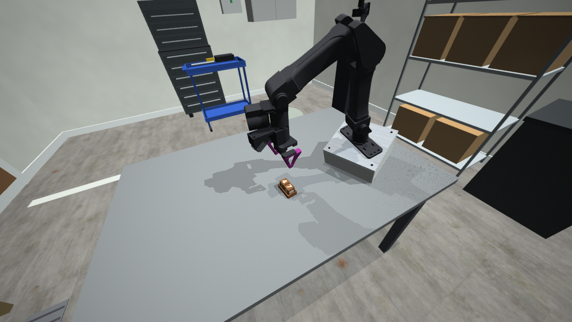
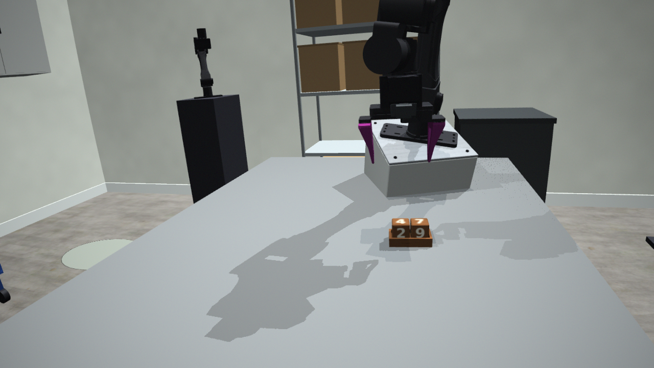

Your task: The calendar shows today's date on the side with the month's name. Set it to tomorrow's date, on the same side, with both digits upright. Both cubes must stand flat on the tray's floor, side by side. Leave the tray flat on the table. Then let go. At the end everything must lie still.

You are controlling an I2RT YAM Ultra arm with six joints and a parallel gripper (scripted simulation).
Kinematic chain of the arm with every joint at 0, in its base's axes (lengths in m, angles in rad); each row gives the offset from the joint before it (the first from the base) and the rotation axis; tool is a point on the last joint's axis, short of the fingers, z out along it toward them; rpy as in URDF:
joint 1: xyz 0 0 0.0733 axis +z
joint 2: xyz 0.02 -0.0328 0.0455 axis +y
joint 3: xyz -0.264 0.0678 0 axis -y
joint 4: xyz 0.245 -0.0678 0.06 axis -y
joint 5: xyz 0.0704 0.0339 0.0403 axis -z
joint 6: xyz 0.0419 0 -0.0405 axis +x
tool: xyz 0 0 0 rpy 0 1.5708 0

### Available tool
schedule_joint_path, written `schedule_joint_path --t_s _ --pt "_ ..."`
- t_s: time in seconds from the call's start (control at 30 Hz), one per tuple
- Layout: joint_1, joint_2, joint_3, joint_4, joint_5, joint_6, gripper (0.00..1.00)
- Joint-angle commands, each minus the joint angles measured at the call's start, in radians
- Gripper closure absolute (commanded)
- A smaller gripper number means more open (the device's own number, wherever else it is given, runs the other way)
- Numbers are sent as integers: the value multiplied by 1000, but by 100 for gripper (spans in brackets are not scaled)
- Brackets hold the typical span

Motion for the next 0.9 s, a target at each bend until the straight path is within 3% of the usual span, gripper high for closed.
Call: schedule_joint_path --t_s 0.0,0.1,0.27,0.57,0.63,0.87 --pt "-2 -13 4 6 -1 -39 0" --pt "-1 -11 2 11 -1 -68 0" --pt "4 2 -17 45 1 -310 0" --pt "12 20 -43 89 3 -625 0" --pt "12 20 -43 89 3 -625 0" --pt "19 36 -66 129 5 -913 0"
